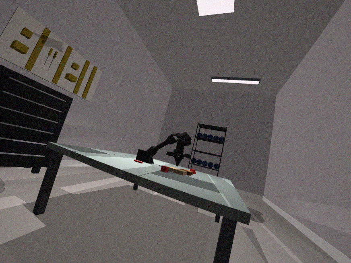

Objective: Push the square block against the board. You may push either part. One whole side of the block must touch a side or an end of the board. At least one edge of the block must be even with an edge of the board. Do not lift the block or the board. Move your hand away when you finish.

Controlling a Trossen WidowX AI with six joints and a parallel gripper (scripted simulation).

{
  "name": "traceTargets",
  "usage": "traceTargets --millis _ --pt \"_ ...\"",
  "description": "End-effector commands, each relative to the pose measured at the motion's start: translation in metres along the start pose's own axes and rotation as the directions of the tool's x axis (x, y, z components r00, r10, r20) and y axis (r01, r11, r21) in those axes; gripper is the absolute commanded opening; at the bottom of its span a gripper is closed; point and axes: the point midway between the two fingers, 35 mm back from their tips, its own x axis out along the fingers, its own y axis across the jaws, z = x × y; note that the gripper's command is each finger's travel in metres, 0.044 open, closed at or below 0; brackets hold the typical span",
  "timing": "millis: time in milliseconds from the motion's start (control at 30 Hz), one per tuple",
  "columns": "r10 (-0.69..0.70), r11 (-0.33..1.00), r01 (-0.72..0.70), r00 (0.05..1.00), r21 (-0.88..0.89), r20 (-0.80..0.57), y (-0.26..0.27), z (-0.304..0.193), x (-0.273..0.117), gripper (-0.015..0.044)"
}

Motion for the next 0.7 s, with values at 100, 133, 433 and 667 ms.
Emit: traceTargets --millis 100,133,433,667 --pt "-0.011 0.978 0.011 1.000 -0.208 -0.001 -0.011 -0.011 -0.007 0.0000" --pt "-0.014 0.970 0.013 1.000 -0.241 -0.002 -0.013 -0.013 -0.008 0.0000" --pt "-0.036 0.852 0.023 0.999 -0.523 -0.015 -0.033 -0.032 -0.013 0.0000" --pt "-0.054 0.704 0.020 0.998 -0.710 -0.026 -0.050 -0.048 -0.016 0.0000"
